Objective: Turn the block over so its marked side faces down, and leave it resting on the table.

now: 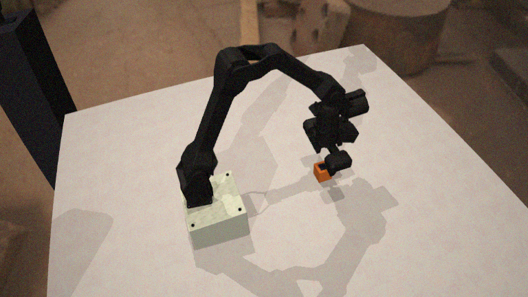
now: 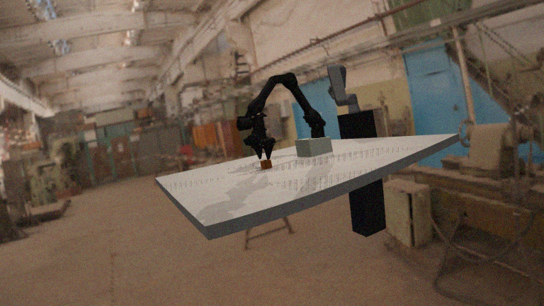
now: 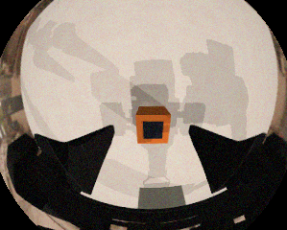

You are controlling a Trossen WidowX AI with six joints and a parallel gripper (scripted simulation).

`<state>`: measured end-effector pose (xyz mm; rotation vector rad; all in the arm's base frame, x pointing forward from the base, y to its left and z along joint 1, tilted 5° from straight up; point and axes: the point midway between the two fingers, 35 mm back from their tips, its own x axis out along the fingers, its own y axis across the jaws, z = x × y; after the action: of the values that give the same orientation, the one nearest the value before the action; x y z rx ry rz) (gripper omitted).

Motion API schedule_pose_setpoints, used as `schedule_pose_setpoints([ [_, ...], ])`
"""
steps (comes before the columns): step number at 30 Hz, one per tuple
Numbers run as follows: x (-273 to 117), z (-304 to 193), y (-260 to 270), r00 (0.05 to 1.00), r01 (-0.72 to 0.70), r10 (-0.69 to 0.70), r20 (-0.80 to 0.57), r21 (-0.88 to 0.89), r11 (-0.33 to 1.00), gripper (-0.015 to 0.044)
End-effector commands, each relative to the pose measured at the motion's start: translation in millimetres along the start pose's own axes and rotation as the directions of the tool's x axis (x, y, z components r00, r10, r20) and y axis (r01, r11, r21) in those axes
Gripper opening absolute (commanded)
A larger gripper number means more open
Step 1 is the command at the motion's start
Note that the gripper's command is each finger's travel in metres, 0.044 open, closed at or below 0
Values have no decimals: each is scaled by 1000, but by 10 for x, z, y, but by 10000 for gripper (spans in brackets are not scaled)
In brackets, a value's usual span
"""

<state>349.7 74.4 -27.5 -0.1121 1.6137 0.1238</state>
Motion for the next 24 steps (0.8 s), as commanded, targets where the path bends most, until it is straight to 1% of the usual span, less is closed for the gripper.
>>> schedule_pose_setpoints([
  [1,115,-38,-9,1000,4,-4,-13,-6,1000,440],
  [11,236,-45,-9,1000,4,-4,-13,-6,1000,440],
  [22,236,-45,-9,1000,4,-4,-13,-6,1000,151],
  [24,236,-45,-9,1000,4,-4,-13,-6,1000,138],
])
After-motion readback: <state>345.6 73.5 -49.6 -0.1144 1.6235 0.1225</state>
